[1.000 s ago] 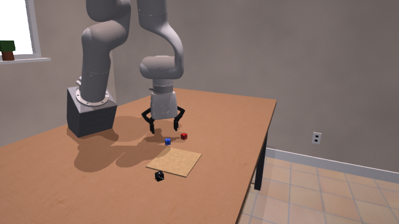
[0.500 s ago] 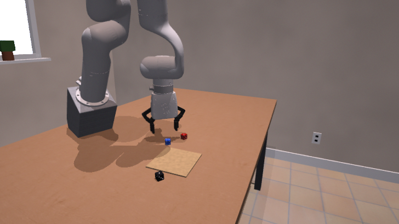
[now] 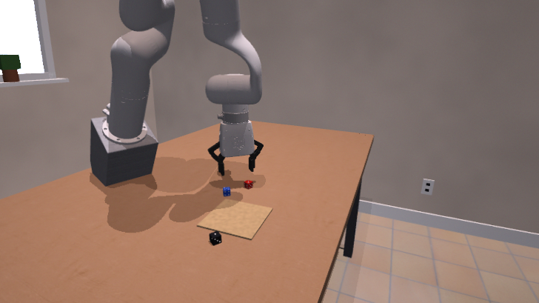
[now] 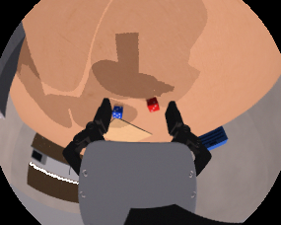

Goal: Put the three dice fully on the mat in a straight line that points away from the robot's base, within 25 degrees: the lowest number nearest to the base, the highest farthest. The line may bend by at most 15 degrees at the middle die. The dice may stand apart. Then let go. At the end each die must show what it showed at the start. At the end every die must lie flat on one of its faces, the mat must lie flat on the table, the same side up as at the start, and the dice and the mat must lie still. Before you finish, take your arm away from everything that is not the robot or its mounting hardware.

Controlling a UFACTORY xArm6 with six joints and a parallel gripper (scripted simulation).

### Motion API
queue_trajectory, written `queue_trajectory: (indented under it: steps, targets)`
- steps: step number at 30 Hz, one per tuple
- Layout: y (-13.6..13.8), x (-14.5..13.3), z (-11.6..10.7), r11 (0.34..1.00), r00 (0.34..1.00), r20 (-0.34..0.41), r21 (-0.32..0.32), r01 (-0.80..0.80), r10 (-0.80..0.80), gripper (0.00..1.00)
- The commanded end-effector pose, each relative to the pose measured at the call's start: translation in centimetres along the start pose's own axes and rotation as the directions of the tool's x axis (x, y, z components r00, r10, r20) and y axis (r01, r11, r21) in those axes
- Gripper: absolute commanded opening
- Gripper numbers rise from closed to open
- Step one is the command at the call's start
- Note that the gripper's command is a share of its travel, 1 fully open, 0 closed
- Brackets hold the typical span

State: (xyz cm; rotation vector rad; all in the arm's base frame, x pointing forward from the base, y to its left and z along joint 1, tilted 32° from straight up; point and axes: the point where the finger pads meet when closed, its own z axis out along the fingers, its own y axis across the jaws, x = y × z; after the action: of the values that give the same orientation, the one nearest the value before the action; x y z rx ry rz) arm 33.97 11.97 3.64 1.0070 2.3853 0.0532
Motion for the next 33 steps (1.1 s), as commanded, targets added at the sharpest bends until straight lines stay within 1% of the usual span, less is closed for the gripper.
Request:
queue_trajectory:
  steps: [1, 6, 33]
  targets:
    - [1.82, 0.51, 0.23, 1.0, 1.0, 0.003, 0.008, 0.0, 0.0, 1.0]
    - [2.36, 0.71, 0.23, 1.0, 1.0, 0.003, 0.008, 0.0, 0.0, 1.0]
    - [2.37, 0.71, 0.23, 1.0, 1.0, 0.003, 0.008, 0.0, 0.0, 1.0]
